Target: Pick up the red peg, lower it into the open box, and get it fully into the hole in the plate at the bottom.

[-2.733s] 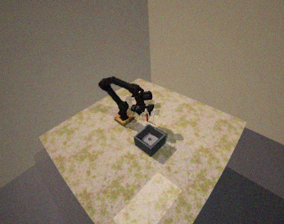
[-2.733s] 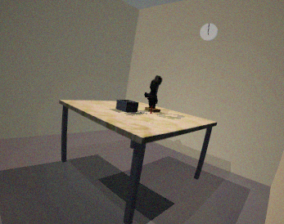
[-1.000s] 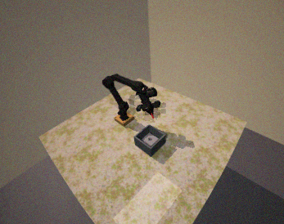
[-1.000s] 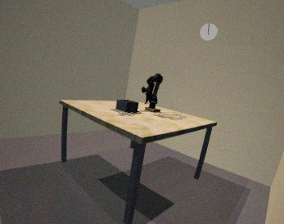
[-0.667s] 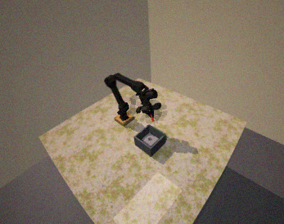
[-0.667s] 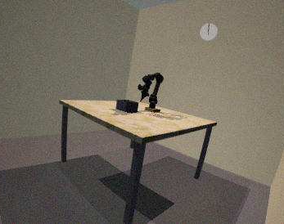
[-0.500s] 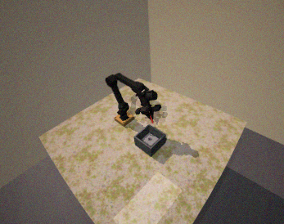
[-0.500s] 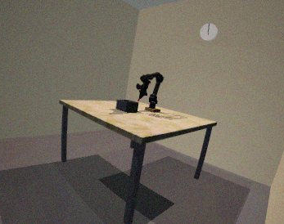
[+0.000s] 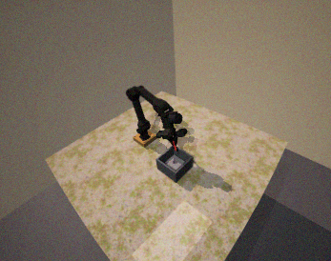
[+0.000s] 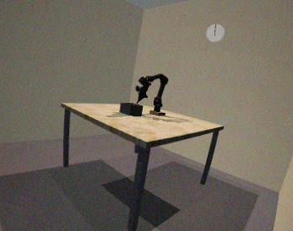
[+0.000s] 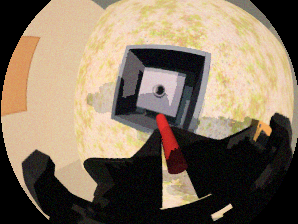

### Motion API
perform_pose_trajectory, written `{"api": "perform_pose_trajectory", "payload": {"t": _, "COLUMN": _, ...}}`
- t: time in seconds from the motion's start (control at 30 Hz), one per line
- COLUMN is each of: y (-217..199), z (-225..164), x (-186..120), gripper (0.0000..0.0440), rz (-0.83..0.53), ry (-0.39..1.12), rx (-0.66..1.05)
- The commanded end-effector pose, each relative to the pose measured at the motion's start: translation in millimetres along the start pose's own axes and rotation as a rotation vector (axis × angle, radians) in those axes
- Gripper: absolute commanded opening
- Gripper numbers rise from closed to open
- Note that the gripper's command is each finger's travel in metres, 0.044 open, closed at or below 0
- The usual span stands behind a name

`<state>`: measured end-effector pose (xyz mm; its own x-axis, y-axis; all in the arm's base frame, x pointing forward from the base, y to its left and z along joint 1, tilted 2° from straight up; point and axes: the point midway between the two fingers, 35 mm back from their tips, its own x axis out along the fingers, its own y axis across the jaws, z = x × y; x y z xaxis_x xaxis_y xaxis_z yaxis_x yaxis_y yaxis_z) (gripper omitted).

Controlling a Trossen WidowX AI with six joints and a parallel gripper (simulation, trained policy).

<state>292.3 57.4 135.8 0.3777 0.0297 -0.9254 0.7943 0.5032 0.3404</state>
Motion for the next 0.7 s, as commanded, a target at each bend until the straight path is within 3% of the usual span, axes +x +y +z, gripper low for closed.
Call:
{"api": "perform_pose_trajectory", "payload": {"t": 0.0, "y": 2, "z": 10, "x": 5, "gripper": 0.0004, "rz": -0.006, "ry": -0.010, "rx": 0.011}}
{"api": "perform_pose_trajectory", "payload": {"t": 0.67, "y": 0, "z": 39, "x": 50, "gripper": 0.0022, "rz": -0.089, "ry": 0.031, "rx": 0.045}}
